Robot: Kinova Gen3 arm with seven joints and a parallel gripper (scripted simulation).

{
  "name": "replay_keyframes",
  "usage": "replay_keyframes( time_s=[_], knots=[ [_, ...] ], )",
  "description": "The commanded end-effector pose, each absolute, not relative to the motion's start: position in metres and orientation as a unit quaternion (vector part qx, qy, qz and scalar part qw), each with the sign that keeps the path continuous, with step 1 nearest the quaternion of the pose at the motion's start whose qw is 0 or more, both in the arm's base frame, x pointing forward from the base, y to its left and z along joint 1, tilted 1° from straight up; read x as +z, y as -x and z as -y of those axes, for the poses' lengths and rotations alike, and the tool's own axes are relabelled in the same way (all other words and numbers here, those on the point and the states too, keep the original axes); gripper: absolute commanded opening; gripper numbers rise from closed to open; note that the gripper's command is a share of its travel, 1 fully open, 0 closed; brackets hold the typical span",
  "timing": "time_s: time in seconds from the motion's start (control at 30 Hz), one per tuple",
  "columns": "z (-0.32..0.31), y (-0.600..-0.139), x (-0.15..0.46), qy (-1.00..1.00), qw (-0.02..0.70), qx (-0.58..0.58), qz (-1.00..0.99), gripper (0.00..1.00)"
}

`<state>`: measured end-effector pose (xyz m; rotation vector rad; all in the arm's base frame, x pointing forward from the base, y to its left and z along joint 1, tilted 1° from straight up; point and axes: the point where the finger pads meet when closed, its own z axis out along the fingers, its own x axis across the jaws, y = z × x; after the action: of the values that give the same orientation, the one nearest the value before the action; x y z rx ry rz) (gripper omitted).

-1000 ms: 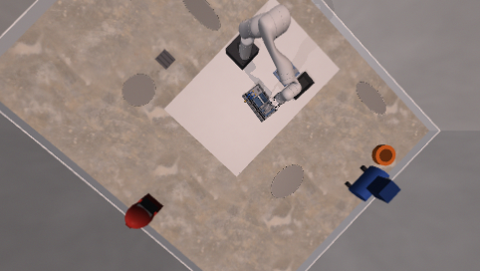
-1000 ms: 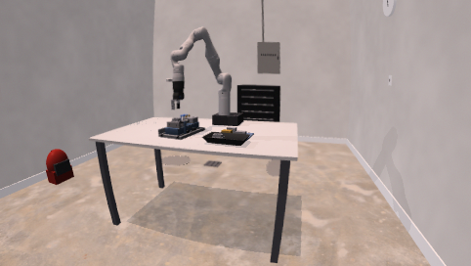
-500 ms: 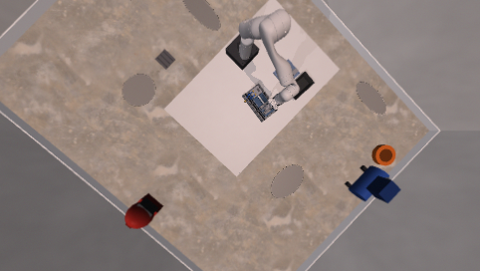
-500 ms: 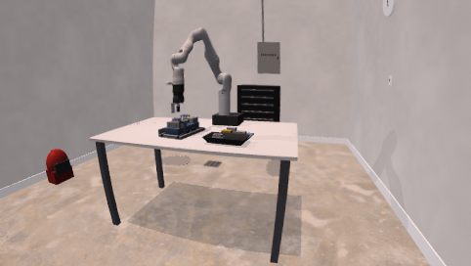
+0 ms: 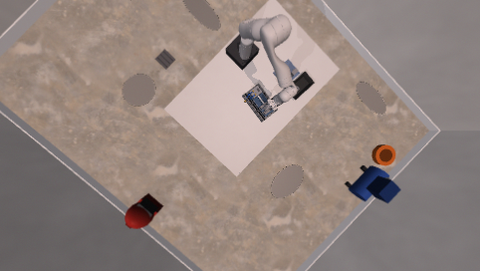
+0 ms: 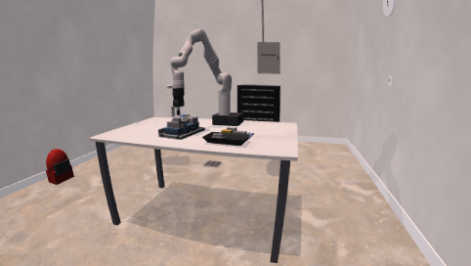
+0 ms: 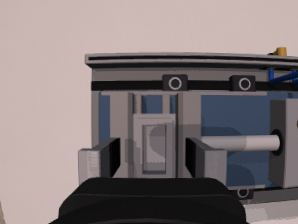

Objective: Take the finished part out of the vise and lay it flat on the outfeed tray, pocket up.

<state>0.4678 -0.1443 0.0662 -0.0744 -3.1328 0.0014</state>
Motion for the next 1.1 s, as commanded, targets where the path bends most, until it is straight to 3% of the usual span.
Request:
replay_keyframes(
  time_s=[0.0,1.07],
  knots=[
    [0.1436,-0.4668,0.0612,0.023,0.006,0.0,1.0,1.0],
    [0.1436,-0.4667,0.0545,0.023,0.006,0.0,1.0,1.0]
  ],
)
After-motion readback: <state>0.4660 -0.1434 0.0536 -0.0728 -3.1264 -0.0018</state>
